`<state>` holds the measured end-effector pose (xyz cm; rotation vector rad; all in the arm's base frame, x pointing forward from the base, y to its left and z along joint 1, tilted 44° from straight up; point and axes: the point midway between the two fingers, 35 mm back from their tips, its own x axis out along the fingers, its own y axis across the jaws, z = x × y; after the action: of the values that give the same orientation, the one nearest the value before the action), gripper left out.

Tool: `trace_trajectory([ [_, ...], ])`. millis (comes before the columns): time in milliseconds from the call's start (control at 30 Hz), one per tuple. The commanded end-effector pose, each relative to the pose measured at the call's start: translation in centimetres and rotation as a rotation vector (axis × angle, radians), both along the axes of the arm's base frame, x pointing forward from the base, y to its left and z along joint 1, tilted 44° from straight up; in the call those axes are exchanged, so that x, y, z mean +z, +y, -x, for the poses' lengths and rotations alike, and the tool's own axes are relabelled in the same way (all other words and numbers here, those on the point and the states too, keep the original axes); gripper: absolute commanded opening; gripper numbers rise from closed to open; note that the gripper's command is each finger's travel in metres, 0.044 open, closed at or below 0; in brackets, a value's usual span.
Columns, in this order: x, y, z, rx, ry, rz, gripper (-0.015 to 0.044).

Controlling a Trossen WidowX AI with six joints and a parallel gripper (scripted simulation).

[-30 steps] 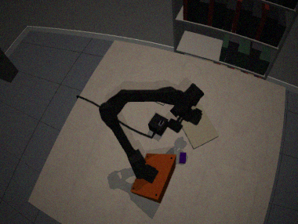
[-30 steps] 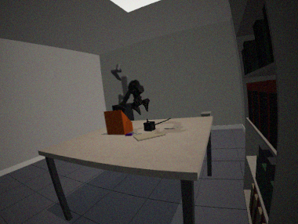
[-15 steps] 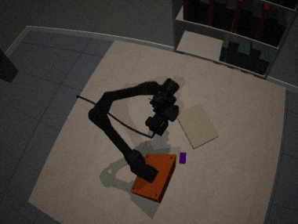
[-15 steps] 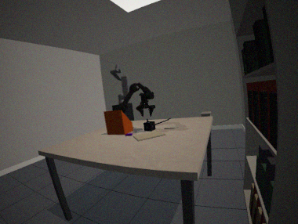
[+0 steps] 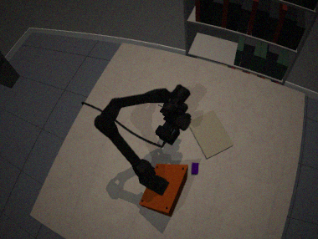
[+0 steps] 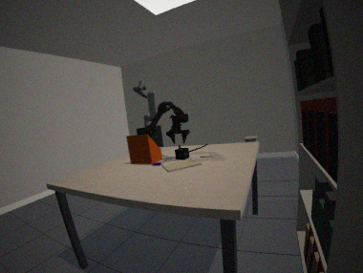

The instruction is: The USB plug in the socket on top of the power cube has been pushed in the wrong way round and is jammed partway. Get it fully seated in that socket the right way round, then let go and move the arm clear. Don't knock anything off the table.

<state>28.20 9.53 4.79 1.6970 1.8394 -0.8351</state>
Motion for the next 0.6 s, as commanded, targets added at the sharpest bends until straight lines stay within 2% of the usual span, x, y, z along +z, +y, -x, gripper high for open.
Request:
trace_trajectory([
  [0,-0.35,0.31,0.17,-0.001,0.007,-0.001,0.0440],
  [533,-1.24,1.19,0.31,-0.001,0.007,-0.001,0.0440],
  [567,-1.16,1.06,0.21,0.002,0.001,0.004,0.0414],
])
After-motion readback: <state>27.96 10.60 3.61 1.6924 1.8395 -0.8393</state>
